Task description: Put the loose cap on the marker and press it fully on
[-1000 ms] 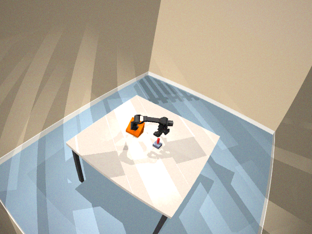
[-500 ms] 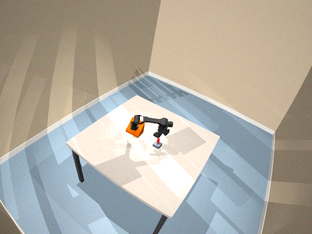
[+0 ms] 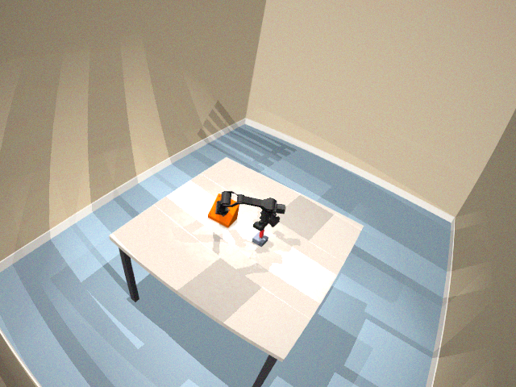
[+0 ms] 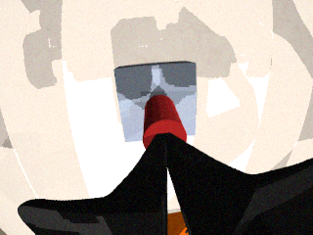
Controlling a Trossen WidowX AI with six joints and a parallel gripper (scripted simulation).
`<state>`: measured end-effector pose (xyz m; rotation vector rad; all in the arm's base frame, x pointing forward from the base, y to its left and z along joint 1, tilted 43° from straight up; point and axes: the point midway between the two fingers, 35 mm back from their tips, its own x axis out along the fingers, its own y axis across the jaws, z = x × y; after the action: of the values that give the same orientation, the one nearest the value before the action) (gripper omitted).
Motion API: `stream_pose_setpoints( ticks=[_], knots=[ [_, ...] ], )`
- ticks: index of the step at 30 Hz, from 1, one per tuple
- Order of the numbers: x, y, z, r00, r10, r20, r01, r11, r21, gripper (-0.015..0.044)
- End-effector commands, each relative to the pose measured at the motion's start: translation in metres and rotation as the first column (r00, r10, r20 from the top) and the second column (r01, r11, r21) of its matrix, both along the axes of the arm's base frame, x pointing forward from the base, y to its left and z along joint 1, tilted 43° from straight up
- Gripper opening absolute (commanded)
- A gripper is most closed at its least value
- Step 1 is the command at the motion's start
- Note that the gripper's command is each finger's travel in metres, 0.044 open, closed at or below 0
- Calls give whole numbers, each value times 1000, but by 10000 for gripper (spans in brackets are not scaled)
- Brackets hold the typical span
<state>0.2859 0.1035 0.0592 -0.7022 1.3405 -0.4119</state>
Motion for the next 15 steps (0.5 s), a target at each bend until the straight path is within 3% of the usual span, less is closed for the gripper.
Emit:
stream_pose_setpoints(
  ticks=[1, 9, 15],
  knots=[
    [1, -6, -5, 1000, -1, -2, 1, 1000, -4, 0],
    [1, 0, 0, 1000, 1, 3, -1, 1000, 2, 0],
    [-11, 46, 49, 1000, 2, -1, -2, 1000, 4, 0]
  ],
)
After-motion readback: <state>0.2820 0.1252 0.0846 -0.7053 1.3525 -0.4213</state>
